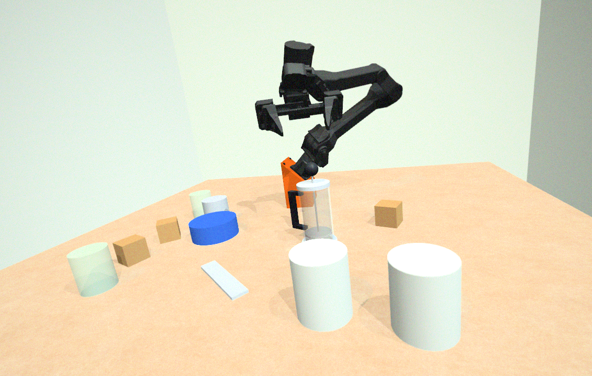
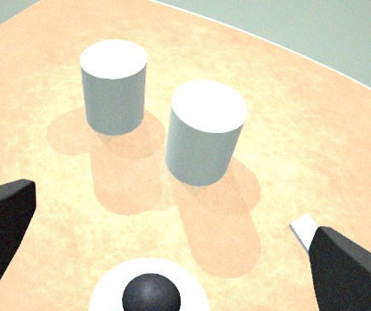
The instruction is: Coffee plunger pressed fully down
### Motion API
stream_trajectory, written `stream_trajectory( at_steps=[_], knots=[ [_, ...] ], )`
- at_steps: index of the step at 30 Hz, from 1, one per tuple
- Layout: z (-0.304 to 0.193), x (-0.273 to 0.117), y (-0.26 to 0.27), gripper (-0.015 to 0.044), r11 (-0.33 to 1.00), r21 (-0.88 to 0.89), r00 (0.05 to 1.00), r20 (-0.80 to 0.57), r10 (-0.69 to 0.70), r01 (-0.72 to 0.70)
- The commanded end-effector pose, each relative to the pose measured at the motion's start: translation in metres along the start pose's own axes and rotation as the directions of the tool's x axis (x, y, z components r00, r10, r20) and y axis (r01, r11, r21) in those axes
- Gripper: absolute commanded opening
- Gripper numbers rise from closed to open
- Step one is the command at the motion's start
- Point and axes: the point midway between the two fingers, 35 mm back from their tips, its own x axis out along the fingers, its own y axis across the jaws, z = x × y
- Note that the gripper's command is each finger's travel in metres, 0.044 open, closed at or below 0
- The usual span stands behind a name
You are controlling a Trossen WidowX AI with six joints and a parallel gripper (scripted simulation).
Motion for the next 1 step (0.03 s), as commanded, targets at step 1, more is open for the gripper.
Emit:
stream_trajectory(
  at_steps=[1],
  knots=[
    [0.0024,-0.0023,0.0024,0.0440,1.000,-0.009,1.000,0.003,0.004,-0.004]
  ],
)
